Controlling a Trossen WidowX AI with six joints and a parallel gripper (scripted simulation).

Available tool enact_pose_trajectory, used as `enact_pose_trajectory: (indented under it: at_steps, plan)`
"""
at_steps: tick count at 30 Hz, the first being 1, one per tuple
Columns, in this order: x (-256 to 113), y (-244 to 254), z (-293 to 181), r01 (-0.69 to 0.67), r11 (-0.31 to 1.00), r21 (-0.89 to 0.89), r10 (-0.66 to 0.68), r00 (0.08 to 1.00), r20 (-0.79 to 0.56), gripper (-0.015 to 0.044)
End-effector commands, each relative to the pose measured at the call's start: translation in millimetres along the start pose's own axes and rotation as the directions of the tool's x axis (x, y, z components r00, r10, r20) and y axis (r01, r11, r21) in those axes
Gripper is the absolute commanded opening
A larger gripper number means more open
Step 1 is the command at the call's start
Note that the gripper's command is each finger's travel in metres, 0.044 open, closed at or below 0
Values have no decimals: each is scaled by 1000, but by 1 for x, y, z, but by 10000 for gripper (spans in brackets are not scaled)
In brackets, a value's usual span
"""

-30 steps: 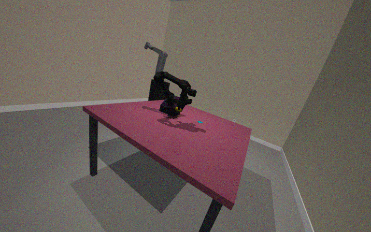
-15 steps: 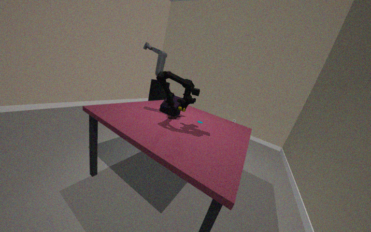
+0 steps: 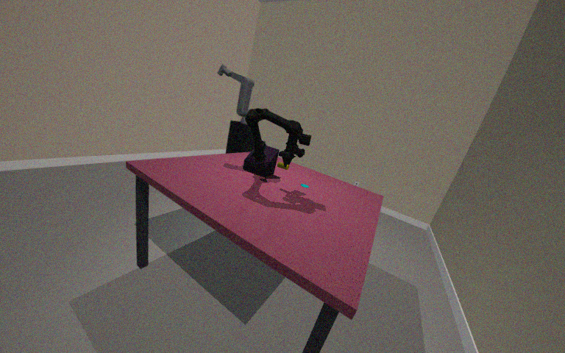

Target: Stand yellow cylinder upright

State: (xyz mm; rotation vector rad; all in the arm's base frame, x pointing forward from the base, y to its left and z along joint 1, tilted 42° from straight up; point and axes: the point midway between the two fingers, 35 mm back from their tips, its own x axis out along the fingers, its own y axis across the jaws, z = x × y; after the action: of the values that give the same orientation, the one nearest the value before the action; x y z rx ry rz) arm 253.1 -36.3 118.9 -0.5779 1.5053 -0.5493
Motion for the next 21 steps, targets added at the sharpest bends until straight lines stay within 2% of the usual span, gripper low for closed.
enact_pose_trajectory:
  at_steps: [1,21]
  plan:
    - [-1,9,9,-5,998,-66,4,1000,-5,105]
    - [-8,53,47,-10,938,-347,9,1000,-4,105]
